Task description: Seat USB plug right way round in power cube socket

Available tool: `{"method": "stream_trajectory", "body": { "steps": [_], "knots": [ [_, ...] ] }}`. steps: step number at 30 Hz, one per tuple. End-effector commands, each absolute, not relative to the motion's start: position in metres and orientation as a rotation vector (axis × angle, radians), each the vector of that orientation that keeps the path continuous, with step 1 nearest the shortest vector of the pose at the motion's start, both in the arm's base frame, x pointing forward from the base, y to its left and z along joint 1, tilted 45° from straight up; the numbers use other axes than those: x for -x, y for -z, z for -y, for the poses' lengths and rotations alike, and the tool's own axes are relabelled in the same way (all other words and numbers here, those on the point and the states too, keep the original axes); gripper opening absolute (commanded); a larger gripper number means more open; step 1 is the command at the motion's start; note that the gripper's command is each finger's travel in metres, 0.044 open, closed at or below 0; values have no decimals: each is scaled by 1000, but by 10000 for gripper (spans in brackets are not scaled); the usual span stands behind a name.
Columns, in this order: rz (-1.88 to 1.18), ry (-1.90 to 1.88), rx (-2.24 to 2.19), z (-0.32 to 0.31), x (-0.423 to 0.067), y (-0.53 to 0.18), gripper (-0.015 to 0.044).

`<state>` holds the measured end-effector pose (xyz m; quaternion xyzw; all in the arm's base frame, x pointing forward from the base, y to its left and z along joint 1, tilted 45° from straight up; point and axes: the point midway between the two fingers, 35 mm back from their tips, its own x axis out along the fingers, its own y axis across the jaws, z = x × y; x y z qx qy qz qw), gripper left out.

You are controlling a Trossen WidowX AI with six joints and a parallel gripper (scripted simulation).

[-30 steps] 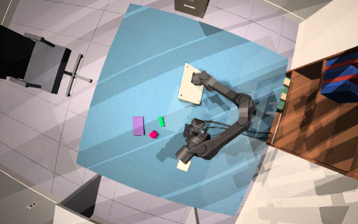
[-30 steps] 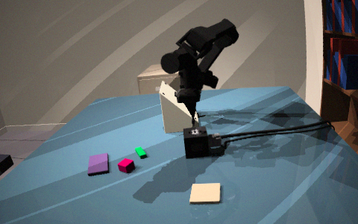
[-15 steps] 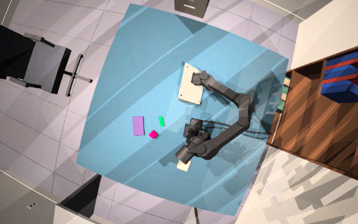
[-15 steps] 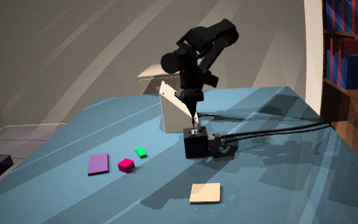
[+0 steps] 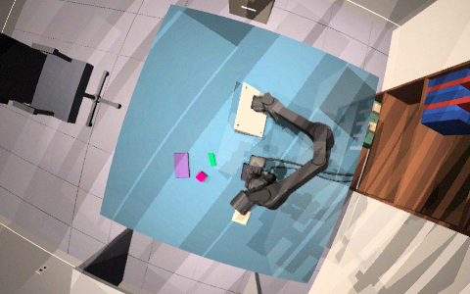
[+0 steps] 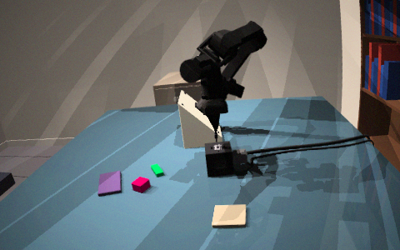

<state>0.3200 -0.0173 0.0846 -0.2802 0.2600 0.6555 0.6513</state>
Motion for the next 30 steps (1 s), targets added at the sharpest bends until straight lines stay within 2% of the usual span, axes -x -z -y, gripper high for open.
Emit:
{"method": "stream_trajectory", "body": {
  "steps": [1, 30],
  "knots": [
    [-592, -1488, 634, 16, -320, -84, 0],
    [-591, -1488, 634, 13, -320, -82, 0]
  ]
}}
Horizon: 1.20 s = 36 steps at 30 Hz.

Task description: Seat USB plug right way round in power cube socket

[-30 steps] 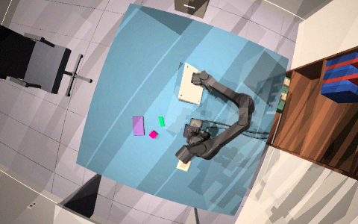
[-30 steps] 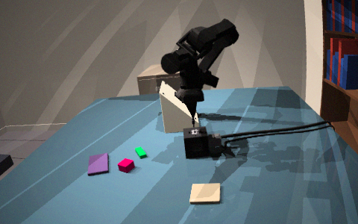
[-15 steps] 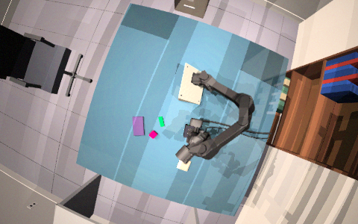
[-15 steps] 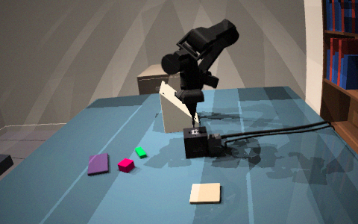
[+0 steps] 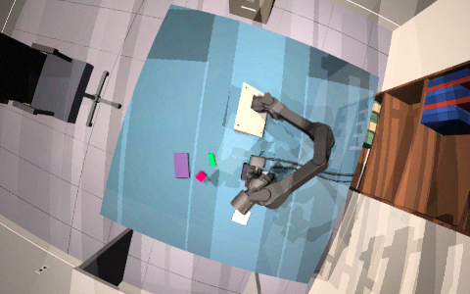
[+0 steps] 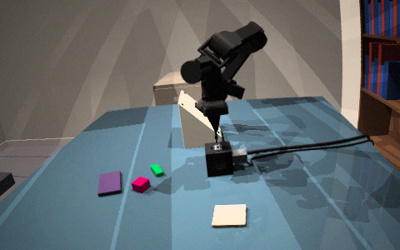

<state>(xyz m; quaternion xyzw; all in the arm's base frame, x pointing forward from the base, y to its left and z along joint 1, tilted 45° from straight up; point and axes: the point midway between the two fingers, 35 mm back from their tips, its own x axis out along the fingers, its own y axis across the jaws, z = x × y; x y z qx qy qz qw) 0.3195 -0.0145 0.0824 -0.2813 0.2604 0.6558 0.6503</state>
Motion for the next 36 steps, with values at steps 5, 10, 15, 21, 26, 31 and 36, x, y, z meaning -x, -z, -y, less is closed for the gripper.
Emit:
{"method": "stream_trajectory", "body": {
  "steps": [5, 10, 15, 21, 26, 31, 36],
  "knots": [
    [-591, -1488, 634, 13, -320, -82, 0],
    [-591, -1488, 634, 12, -320, -82, 0],
    [-591, -1488, 634, 12, -320, -81, 0],
    [-591, -1488, 634, 11, -320, -81, 0],
    [-591, -1488, 635, 11, -320, -81, 0],
    [-591, -1488, 635, 10, -320, -80, 0],
    [-590, -1488, 635, 10, -319, -80, 0]
  ]
}}
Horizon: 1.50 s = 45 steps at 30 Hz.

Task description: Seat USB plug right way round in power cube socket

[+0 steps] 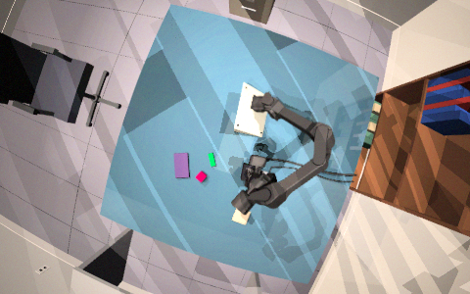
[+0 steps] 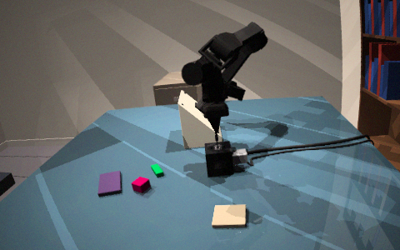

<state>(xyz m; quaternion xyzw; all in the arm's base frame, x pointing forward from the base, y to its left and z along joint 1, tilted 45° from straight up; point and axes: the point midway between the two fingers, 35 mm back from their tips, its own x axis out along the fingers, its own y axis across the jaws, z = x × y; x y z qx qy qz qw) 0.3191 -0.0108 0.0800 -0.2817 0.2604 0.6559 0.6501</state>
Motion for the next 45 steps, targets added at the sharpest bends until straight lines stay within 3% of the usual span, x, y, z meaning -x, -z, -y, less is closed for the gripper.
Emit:
{"method": "stream_trajectory", "body": {
  "steps": [1, 45],
  "knots": [
    [-590, -1488, 635, 9, -319, -80, 0],
    [-590, -1488, 635, 5, -319, -77, 0]
  ]
}}
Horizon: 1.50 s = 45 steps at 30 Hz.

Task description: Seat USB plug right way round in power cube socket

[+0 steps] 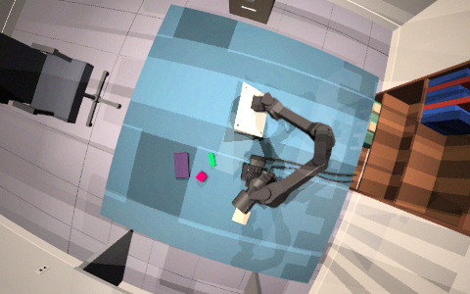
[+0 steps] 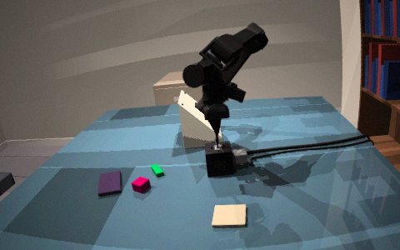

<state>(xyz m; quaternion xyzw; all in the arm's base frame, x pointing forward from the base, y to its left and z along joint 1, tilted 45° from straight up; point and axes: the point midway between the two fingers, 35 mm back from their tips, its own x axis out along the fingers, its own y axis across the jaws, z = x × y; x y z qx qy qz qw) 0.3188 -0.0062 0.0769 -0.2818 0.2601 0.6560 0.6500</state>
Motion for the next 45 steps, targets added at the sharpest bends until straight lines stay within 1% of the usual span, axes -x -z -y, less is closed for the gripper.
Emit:
{"method": "stream_trajectory", "body": {
  "steps": [1, 45],
  "knots": [
    [-590, -1488, 635, 5, -319, -77, 0],
    [-590, -1488, 635, 1, -319, -73, 0]
  ]
}}
